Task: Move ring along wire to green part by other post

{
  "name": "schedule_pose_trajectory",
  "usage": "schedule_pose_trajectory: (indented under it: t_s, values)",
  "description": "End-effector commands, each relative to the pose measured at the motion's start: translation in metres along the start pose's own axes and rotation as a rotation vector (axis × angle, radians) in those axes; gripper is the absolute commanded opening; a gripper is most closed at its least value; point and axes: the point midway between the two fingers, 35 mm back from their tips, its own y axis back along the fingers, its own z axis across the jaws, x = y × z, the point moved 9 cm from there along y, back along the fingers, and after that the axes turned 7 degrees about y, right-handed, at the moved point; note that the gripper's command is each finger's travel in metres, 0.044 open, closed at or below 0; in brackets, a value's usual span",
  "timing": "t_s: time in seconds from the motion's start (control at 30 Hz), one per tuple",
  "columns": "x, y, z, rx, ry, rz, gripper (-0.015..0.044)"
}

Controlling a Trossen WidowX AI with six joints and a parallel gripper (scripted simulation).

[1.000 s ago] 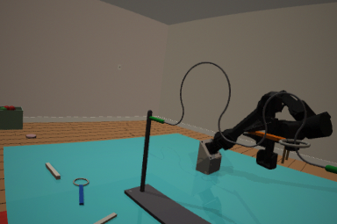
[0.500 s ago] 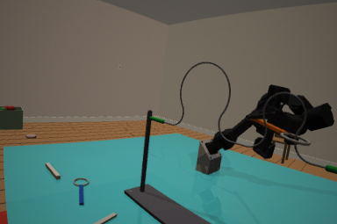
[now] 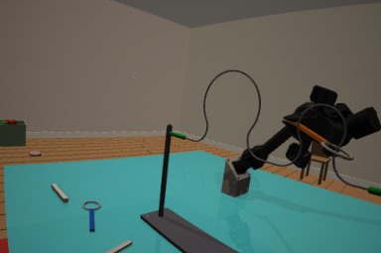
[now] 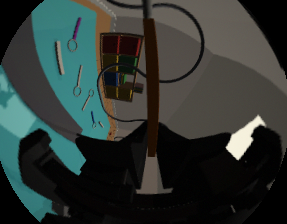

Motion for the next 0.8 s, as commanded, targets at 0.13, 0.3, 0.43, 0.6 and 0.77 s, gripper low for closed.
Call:
schedule_pose_trajectory:
  t_s: [0.13,0.3,0.43,0.6,0.77]
  values:
    - [0.0005,0.001,-0.0112,0.021,0.018,0.007,-0.015]
    - [0.0002,0.0014,-0.0144,0.006,-0.006,0.006,-0.015]
    - [0.0001,0.0016,-0.0153,-0.018,-0.047,0.002,-0.015]
    - [-0.0001,0.0016,-0.015,-0.052,-0.108,-0.002,-0.015]
    - [-0.0006,0.0017,-0.0135,-0.101,-0.193,-0.009,-0.015]
